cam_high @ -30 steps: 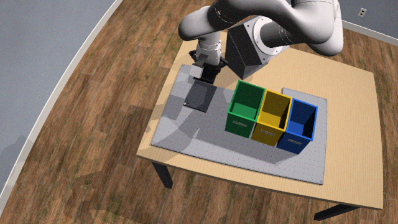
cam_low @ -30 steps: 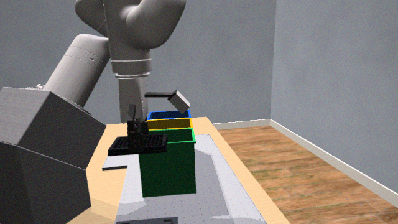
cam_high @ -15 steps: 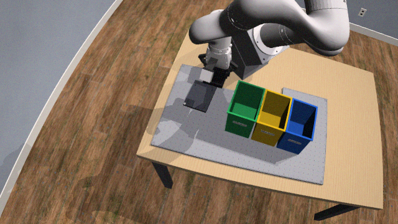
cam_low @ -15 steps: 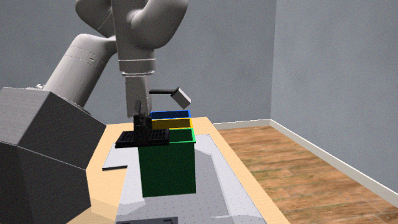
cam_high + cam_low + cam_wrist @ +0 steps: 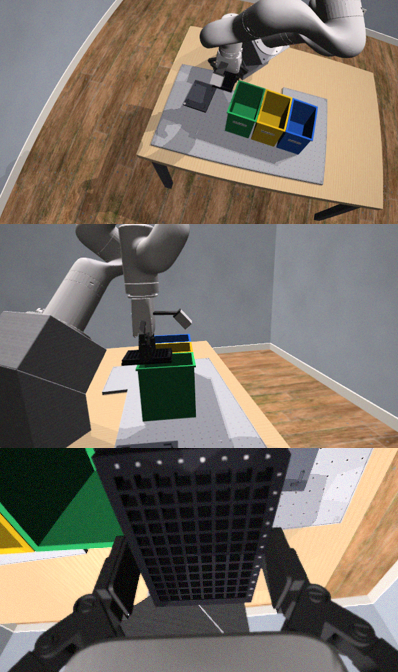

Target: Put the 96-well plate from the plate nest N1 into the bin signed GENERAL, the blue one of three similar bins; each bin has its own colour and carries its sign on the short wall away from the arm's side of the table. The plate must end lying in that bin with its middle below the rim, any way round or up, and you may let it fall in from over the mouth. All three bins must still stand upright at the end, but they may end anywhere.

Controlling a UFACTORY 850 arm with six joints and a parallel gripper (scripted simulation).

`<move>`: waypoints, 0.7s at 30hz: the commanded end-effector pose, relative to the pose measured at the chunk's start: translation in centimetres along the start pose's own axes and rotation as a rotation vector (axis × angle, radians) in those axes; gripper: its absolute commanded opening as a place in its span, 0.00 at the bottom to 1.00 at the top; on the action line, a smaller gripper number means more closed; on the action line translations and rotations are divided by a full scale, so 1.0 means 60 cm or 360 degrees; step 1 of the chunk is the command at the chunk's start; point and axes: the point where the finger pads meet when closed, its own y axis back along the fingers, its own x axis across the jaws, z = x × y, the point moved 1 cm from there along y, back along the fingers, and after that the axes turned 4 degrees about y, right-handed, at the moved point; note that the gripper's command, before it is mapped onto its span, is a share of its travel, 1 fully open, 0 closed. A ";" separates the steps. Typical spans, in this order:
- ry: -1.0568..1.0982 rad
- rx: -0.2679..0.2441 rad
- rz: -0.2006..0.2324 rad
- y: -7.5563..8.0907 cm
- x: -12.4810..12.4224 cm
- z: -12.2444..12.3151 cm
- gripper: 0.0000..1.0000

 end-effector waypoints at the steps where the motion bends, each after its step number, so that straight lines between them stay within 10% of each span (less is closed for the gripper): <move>1: 0.0001 0.0001 0.0002 0.000 -0.020 -0.005 0.00; 21: 0.0000 0.0001 0.0002 -0.002 -0.119 -0.022 0.00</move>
